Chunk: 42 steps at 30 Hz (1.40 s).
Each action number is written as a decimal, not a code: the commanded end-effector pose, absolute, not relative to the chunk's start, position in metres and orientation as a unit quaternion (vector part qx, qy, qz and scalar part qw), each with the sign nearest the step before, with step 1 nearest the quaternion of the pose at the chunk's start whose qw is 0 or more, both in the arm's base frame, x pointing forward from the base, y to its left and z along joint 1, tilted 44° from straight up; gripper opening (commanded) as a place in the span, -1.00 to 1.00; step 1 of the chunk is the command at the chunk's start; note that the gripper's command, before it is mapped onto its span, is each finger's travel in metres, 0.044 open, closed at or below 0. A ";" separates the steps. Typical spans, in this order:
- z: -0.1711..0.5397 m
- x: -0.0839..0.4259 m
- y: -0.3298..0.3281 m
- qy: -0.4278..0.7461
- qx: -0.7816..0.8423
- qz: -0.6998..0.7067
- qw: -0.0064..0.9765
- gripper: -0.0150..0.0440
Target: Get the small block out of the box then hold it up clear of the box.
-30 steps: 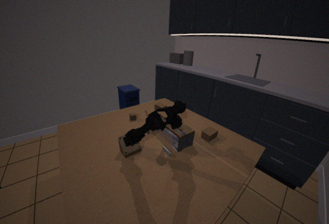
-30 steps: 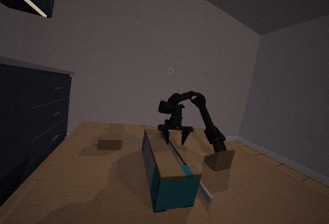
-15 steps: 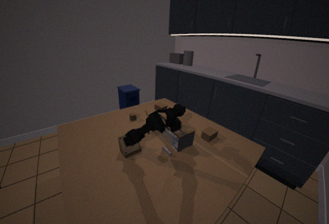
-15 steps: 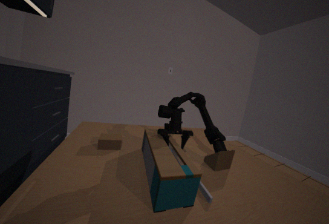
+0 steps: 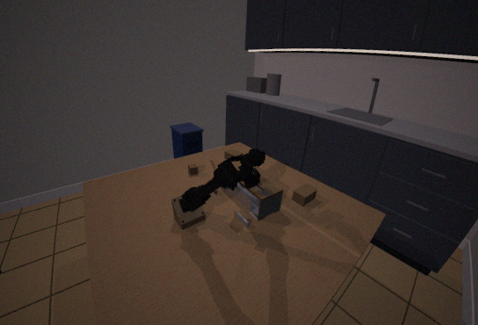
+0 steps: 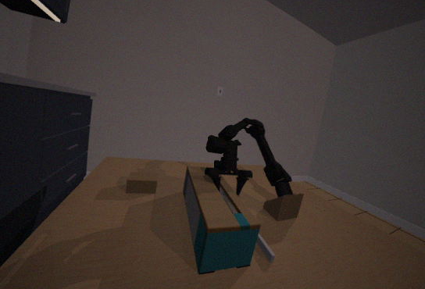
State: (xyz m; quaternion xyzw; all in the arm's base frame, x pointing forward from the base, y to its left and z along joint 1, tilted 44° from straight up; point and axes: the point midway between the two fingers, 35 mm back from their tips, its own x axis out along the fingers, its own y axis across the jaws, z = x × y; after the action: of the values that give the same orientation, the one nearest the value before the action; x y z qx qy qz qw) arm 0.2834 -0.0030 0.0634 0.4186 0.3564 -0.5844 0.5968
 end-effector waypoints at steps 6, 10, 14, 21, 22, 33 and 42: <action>0.045 0.284 0.014 0.359 0.417 -0.587 0.594 0.86; 0.038 0.285 0.021 0.359 0.417 -0.587 0.594 0.86; 0.032 0.285 0.028 0.360 0.418 -0.587 0.593 0.86; 0.025 0.286 0.035 0.360 0.418 -0.587 0.593 0.86; 0.026 0.286 0.033 0.360 0.418 -0.587 0.593 0.86; 0.033 0.284 0.027 0.360 0.417 -0.587 0.593 0.86; 0.025 0.285 0.035 0.360 0.418 -0.587 0.593 0.86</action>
State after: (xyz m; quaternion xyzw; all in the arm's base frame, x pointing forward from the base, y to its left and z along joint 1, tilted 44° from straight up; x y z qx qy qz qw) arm 0.2846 0.0319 0.0298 0.4185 0.3596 -0.5844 0.5950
